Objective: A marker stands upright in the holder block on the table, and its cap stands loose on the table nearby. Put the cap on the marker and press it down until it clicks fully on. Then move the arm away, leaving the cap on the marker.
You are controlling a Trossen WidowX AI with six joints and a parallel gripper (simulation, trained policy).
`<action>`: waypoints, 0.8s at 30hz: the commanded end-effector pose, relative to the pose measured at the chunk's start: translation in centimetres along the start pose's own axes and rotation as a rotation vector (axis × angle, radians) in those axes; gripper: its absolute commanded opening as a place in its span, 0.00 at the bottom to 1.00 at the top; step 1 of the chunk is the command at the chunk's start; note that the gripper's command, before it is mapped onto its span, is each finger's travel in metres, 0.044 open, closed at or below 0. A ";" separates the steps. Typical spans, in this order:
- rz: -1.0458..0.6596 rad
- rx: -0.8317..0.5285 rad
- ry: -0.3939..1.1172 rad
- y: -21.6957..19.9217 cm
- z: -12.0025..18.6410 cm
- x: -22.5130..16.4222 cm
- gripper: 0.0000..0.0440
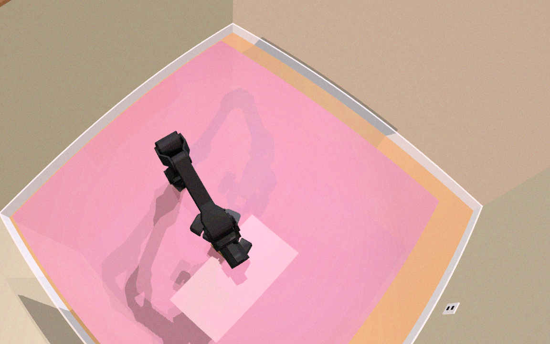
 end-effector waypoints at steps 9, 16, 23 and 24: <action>0.010 0.046 -0.026 -0.2 -2.1 -0.1 0.05; 0.012 0.046 -0.026 -0.2 -2.1 -0.1 0.06; 0.032 0.053 -0.028 0.0 -2.6 -0.1 0.14; 0.036 0.052 -0.026 0.0 -2.6 -0.1 0.14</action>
Point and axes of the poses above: the point midway between the two fingers, 35 mm back from their tips, its own z axis back along the fingers, its own y axis across the jaws, x = y × z, the point moved 8 cm from there along z, back along the fingers, and after that the axes turned 2 degrees about z, right-handed, at the moved point
